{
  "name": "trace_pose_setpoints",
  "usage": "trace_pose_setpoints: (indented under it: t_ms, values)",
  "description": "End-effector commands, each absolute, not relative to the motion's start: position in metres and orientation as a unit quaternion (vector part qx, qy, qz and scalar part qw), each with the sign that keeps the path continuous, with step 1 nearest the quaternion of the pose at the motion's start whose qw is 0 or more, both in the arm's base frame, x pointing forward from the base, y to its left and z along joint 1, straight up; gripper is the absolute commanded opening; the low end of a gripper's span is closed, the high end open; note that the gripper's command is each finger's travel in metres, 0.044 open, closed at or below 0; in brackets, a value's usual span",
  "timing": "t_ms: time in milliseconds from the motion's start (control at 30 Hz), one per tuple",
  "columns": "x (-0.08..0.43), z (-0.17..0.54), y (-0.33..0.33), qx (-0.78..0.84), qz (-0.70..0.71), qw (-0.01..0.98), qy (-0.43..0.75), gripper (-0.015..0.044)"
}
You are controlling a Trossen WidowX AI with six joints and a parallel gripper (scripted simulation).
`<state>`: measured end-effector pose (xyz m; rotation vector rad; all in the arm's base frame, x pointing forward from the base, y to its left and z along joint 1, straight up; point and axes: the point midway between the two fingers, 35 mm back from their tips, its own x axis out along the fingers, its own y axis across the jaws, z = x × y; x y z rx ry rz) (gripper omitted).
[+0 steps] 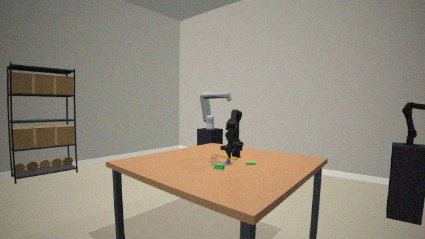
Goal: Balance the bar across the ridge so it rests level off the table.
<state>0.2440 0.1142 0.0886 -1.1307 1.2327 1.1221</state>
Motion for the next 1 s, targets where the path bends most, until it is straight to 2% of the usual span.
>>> trace_pose_setpoints:
  t_ms: [0,467,667,967]
  values:
    - [0.2440,0.0886,0.1141,-0.474,0.471,0.534,0.517,0.0000]
    - [0.2440,0.0886,0.1141,-0.474,0.471,0.534,0.517,0.0000]
    - [0.2440,0.0886,0.1141,-0.474,0.471,0.534,0.517,0.0158]
    - [0.2440,0.0886,0.1141,-0.474,0.471,0.534,0.517,0.0167]
